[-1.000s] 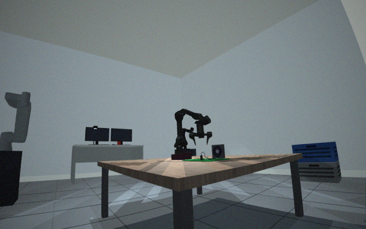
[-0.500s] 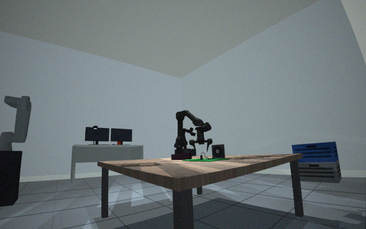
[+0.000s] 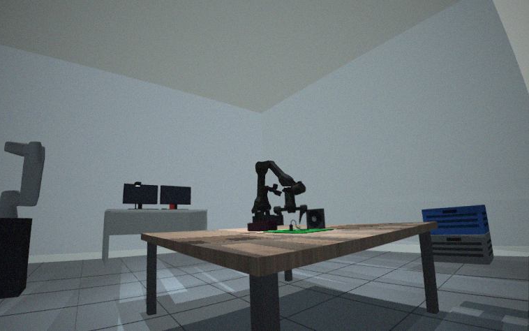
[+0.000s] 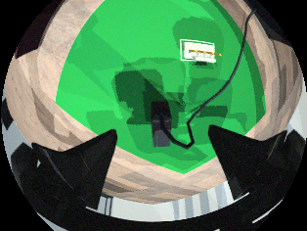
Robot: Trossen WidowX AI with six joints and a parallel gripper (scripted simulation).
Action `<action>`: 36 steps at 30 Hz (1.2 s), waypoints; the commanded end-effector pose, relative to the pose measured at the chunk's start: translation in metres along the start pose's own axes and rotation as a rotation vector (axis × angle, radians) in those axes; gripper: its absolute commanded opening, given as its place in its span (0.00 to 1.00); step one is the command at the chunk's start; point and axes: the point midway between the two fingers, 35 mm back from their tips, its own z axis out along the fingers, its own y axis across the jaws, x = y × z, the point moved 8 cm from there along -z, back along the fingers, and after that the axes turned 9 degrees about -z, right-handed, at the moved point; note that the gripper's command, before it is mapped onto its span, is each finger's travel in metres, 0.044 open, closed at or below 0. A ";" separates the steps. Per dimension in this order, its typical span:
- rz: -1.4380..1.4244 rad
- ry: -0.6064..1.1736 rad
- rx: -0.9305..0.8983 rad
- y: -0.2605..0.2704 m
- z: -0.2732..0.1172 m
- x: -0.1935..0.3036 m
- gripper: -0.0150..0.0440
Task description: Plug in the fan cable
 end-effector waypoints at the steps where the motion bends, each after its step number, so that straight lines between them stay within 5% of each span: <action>1: -0.006 -0.009 -0.003 0.001 0.010 -0.004 1.00; 12: -0.006 -0.009 -0.003 0.001 0.015 -0.006 1.00; 21: -0.001 -0.004 -0.003 0.000 0.013 -0.004 0.60; 36: -0.001 -0.004 -0.003 0.000 0.013 -0.004 0.43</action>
